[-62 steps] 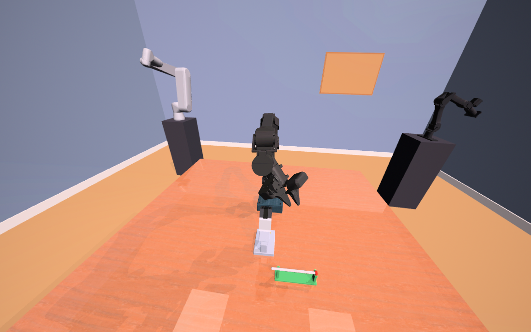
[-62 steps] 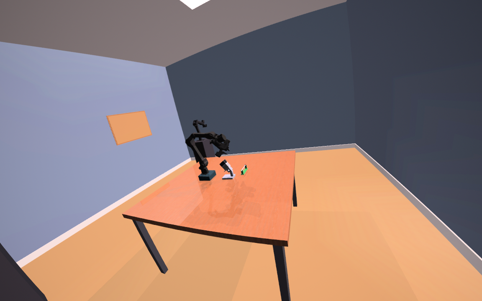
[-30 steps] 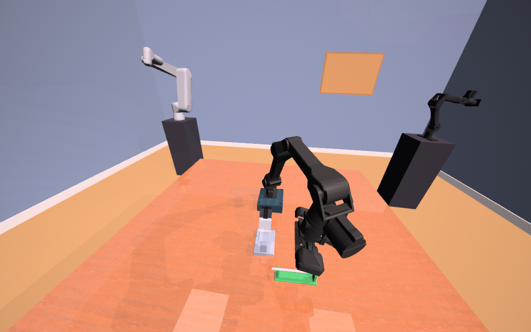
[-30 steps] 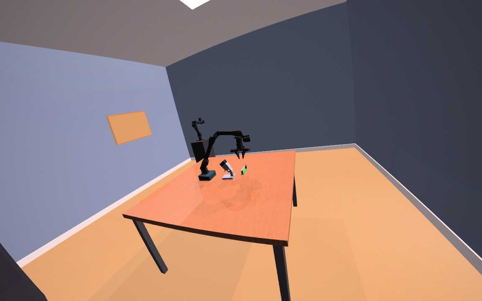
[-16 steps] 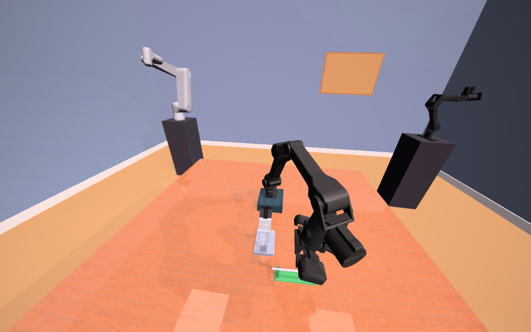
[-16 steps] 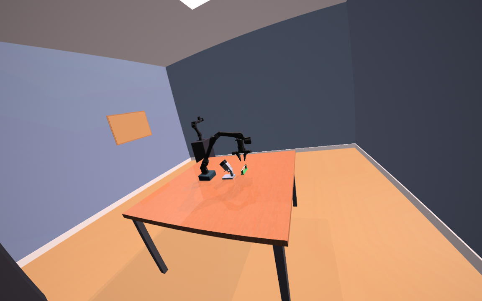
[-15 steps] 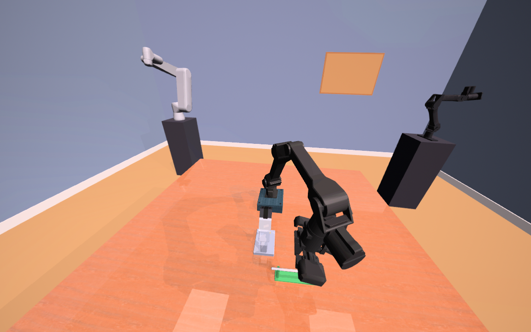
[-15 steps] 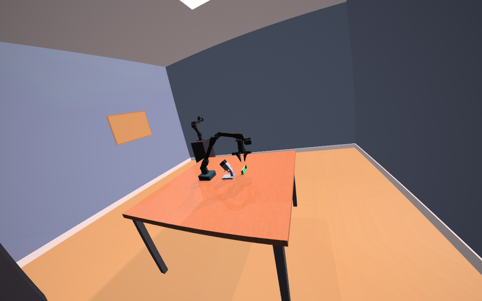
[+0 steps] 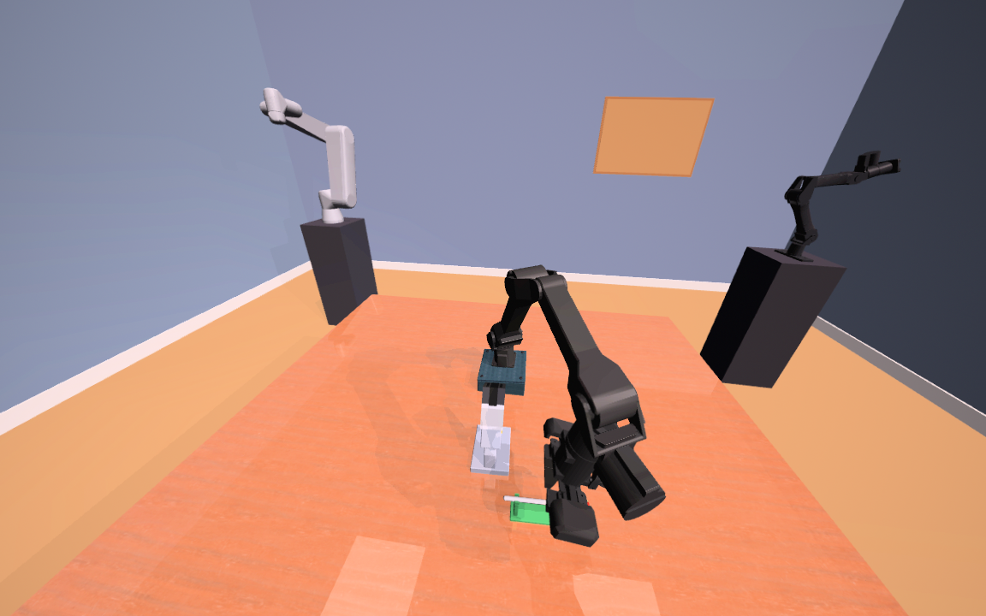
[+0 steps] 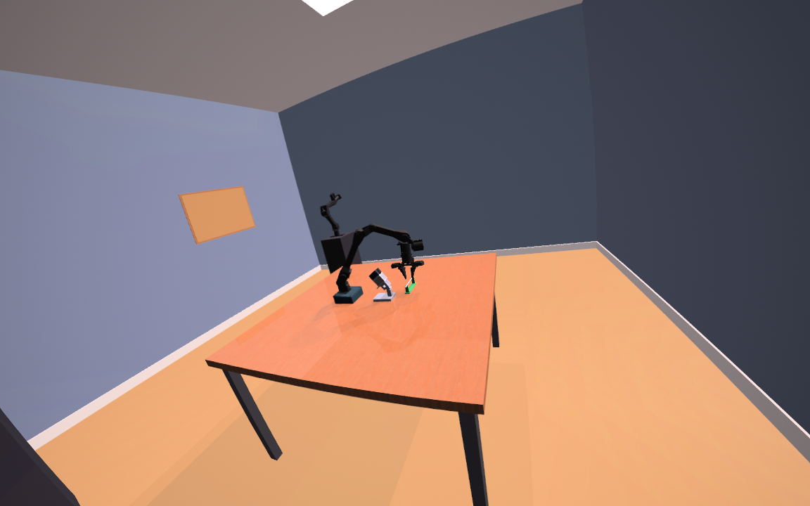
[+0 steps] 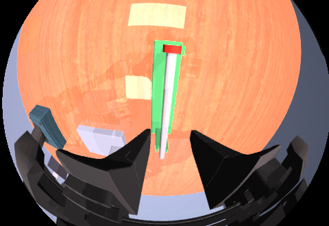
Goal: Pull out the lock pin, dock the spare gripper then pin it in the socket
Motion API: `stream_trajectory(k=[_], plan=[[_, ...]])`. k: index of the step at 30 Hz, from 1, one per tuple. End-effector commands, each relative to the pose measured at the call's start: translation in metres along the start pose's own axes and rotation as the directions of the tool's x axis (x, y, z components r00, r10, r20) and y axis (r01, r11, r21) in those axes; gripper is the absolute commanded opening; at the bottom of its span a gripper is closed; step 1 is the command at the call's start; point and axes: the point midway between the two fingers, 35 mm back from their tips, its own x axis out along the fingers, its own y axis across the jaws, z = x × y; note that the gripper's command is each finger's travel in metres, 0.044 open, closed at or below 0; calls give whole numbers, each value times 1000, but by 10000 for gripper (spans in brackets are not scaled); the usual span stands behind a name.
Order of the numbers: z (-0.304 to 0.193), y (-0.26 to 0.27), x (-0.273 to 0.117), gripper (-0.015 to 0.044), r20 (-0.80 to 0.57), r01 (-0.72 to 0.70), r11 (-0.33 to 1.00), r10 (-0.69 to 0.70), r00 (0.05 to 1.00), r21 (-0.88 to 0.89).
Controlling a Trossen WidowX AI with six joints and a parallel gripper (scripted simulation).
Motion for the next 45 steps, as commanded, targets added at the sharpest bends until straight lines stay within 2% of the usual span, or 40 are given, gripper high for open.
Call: stream_trajectory(k=[1,32,39,45], plan=[[1,2,9,180,-9,-7,1000,7,1000,-6],[12,5,50,180,-9,-7,1000,7,1000,-6],[12,5,50,0,-9,-7,1000,7,1000,-6],[12,5,50,0,-9,-7,1000,7,1000,-6]])
